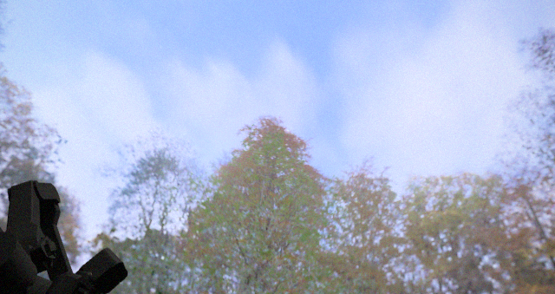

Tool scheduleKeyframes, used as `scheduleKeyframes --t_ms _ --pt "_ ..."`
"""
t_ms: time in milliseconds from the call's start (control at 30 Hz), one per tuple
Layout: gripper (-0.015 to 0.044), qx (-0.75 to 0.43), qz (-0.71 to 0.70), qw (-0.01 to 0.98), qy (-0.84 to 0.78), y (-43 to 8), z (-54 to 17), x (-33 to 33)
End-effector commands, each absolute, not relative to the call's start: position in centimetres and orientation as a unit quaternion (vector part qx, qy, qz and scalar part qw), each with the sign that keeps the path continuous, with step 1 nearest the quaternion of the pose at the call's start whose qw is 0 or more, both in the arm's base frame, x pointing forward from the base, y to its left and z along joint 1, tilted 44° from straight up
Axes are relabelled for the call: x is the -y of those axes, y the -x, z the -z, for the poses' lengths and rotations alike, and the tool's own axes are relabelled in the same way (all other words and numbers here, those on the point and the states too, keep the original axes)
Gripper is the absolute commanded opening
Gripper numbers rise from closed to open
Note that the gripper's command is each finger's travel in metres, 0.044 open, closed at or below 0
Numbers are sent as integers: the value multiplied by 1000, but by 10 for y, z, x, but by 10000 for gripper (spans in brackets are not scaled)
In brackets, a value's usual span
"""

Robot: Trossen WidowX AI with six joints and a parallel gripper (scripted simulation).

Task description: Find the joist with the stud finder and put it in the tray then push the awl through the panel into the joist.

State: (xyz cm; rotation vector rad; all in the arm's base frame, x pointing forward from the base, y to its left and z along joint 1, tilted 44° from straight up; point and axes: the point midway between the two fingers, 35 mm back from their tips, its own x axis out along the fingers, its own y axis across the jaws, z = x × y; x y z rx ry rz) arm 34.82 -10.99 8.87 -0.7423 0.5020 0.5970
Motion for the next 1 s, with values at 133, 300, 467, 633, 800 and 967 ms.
scheduleKeyframes --t_ms 133,300,467,633,800,967 --pt "0 -234 -288 858 355 -347 -80 118" --pt "0 -234 -287 859 355 -346 -74 122" --pt "0 -235 -286 859 355 -346 -76 122" --pt "0 -235 -286 859 355 -346 -76 122" --pt "0 -235 -286 859 355 -346 -76 122" --pt "0 -235 -286 859 355 -346 -76 122"
